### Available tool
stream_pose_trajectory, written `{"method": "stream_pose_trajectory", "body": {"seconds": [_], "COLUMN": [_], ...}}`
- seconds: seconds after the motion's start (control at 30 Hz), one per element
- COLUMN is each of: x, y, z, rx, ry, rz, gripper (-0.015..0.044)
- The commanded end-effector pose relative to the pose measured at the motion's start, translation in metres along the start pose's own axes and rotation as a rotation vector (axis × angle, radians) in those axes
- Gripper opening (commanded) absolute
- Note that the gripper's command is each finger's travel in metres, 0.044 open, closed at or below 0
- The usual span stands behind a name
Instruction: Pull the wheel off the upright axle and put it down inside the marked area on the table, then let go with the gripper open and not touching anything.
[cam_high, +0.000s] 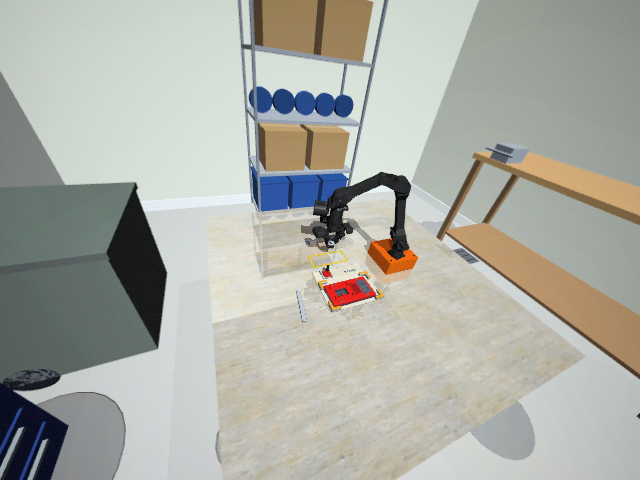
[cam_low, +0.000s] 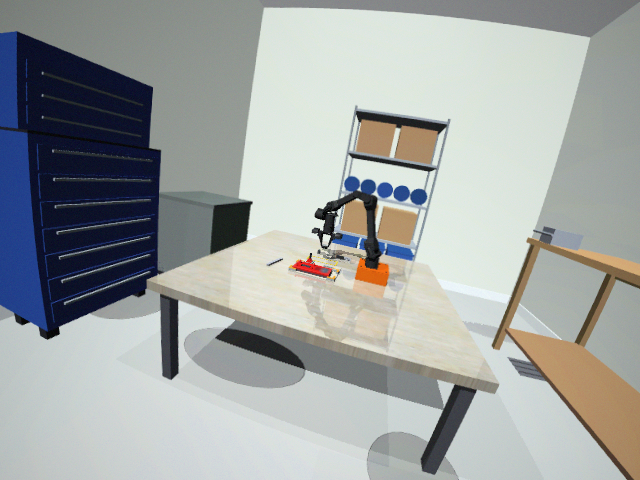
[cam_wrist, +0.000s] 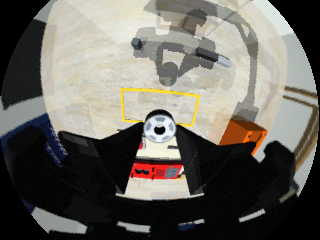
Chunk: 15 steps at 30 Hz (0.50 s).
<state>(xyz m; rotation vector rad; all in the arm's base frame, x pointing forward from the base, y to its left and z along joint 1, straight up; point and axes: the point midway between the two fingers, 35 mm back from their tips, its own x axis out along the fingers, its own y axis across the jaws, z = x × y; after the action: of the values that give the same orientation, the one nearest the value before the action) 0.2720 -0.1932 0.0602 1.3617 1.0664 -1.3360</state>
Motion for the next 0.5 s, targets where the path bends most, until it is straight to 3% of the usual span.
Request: {"method": "stream_pose_trajectory", "body": {"seconds": [0.0,0.3,0.47], "x": [0.018,0.082,0.086], "y": [0.0,-0.002,-0.003], "z": [0.0,-0.001,-0.002], "rx": [-0.003,-0.003,-0.003], "ry": [0.007,0.007,0.007], "rz": [-0.007,-0.008,-0.008], "gripper": [0.0,0.0,0.0]}}
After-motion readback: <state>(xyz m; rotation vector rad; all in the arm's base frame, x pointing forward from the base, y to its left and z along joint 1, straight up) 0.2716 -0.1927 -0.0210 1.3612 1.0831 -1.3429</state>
